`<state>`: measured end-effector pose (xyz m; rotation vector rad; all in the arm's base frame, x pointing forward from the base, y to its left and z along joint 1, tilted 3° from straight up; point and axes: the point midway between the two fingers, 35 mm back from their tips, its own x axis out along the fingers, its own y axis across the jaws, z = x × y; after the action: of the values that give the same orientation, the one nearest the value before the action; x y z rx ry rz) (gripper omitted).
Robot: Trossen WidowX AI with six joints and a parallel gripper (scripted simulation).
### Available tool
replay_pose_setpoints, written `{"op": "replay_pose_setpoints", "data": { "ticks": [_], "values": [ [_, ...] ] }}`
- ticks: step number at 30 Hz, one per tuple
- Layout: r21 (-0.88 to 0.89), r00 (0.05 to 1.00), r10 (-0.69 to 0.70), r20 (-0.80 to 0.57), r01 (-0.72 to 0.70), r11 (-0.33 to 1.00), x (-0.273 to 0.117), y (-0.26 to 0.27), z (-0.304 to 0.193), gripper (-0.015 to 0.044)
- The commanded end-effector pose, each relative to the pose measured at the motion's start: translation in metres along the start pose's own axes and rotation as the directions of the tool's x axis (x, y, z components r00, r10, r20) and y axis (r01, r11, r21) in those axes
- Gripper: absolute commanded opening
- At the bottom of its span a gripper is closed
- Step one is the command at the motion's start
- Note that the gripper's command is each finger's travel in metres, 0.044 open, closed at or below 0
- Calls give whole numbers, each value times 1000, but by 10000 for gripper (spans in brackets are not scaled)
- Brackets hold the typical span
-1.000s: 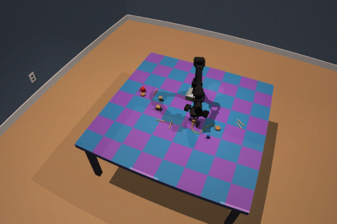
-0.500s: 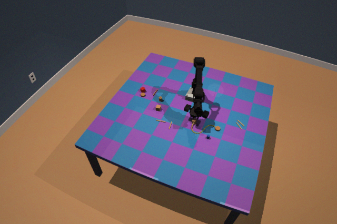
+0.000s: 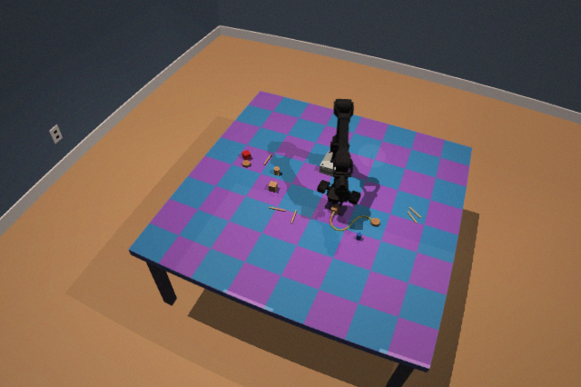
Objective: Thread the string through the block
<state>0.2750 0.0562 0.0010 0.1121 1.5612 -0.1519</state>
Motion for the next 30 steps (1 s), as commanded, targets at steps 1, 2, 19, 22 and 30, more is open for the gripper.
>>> {"op": "replay_pose_setpoints", "data": {
  "ticks": [1,2,19,22,30],
  "values": [
    [-1,1000,-2,-24,2,1000,11,0,-5,124],
    [-1,1000,-2,-24,2,1000,11,0,-5,124],
    [-1,1000,-2,-24,2,1000,11,0,-5,124],
    [-1,1000,-2,-24,2,1000,11,0,-5,124],
    [0,1000,0,1,0,1000,0,0,0,111]
  ]
}}
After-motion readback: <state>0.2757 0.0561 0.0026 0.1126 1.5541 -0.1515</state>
